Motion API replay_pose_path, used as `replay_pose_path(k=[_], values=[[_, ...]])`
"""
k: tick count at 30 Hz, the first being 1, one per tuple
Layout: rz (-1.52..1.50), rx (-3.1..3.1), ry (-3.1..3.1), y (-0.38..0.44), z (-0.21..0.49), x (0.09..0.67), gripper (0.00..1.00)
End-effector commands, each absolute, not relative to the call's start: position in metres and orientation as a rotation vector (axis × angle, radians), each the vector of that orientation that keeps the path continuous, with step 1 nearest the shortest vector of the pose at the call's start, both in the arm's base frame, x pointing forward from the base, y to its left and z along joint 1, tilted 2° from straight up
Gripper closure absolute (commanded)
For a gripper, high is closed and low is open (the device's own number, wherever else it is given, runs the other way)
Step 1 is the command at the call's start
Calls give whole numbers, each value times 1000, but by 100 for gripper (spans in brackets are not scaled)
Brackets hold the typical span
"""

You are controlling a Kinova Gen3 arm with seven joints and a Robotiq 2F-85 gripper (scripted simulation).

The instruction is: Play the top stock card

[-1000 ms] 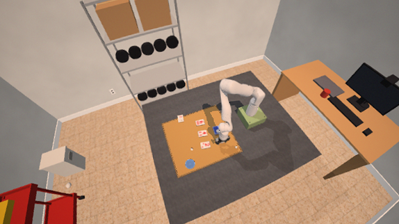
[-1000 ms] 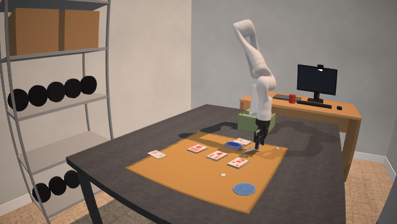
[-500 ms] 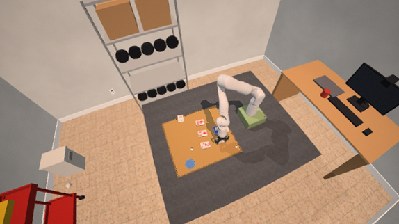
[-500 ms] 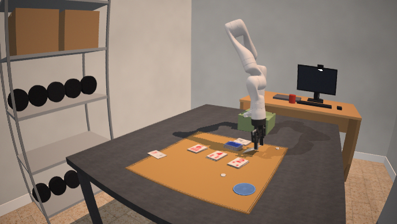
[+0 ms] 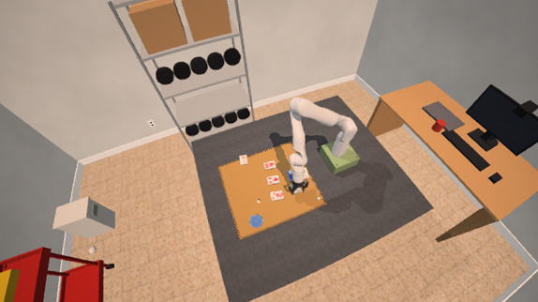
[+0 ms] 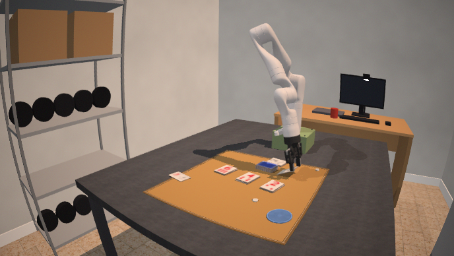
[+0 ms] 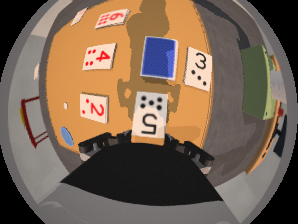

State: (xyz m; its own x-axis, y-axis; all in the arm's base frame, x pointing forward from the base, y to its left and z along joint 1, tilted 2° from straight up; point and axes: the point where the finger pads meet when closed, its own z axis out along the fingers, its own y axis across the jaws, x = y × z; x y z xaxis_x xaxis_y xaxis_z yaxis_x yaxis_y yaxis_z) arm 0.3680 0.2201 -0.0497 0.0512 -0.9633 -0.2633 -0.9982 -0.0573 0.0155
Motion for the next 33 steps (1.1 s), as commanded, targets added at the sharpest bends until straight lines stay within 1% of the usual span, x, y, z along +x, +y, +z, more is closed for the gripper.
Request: replay_pose_path(k=[1,33], values=[[324,-2122,2042,214,-52,369,29],[415,-2066,1990,213,-54,369,29]])
